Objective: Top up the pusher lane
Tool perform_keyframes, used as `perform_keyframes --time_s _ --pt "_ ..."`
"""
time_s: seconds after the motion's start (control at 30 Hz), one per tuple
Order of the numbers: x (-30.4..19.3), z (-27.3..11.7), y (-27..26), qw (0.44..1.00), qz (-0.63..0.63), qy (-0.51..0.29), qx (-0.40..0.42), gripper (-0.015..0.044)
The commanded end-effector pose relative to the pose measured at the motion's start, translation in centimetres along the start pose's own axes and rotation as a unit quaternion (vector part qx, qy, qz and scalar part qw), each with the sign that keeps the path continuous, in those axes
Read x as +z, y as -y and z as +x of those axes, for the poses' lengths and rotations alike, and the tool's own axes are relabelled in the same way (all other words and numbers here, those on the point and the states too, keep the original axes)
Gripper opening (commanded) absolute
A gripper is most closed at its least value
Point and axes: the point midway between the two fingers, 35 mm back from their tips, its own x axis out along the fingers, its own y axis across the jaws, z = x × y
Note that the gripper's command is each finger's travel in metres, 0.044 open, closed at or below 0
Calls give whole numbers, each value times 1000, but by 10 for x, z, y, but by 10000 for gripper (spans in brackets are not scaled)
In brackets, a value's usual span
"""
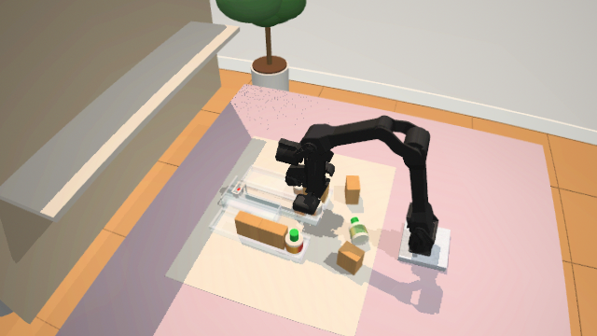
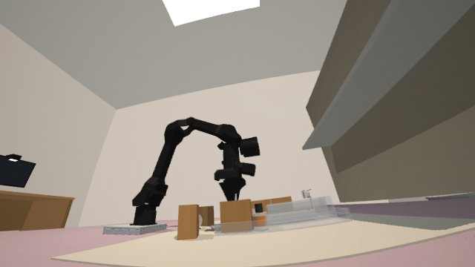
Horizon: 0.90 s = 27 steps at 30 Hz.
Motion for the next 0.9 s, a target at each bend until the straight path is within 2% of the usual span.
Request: perform_keyframes --time_s 0.0,0.87 --pt "8 -1 1 1000 2 10 -2 0" --pt "13 -4 1 1000 2 10 -2 0"
